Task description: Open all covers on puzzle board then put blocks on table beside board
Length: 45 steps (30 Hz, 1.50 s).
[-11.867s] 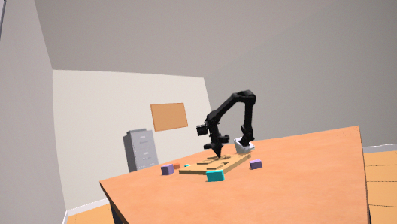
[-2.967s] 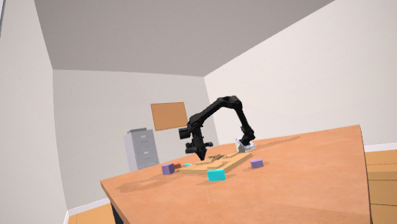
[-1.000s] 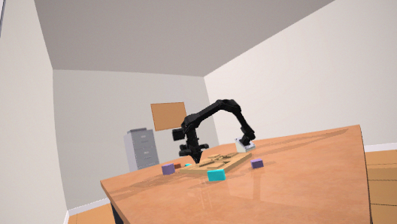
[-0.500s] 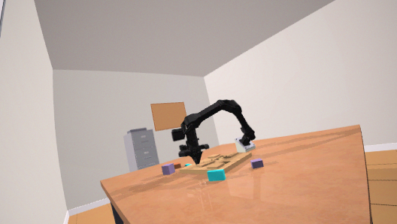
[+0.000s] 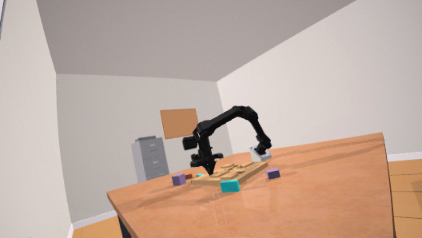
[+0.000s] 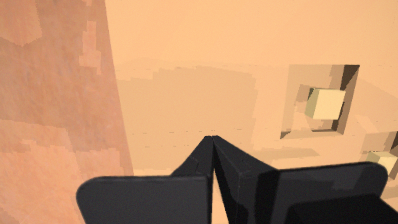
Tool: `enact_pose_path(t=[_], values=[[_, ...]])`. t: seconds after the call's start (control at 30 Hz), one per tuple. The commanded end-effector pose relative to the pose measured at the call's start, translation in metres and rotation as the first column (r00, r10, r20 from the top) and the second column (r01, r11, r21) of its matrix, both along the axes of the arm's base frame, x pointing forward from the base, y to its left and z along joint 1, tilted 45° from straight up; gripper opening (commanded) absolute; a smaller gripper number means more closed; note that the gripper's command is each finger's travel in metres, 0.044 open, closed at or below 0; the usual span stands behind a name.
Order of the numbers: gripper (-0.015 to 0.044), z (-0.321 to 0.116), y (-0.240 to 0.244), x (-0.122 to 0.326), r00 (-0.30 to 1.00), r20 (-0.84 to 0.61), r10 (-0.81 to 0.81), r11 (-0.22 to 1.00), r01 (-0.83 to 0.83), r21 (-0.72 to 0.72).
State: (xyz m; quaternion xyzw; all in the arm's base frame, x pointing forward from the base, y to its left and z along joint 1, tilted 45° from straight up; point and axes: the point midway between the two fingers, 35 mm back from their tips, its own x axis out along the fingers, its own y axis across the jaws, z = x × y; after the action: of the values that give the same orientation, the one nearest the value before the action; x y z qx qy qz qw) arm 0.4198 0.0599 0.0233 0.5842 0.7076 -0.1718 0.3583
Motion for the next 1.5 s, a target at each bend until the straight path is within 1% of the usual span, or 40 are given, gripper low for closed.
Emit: enact_pose_path(t=[0.0, 1.13, 1.2, 1.47], values=[[0.0, 0.006, -0.001, 0.003, 1.0, 0.005, -0.004, 1.0, 0.004, 0.004], [0.0, 0.037, -0.033, 0.005, 1.0, 0.005, -0.004, 1.0, 0.004, 0.002], [0.0, 0.033, -0.031, 0.001, 1.0, -0.012, -0.018, 1.0, 0.018, 0.006], [0.0, 0.033, -0.052, -0.034, 0.987, -0.108, -0.118, 0.993, 0.117, -0.018]])
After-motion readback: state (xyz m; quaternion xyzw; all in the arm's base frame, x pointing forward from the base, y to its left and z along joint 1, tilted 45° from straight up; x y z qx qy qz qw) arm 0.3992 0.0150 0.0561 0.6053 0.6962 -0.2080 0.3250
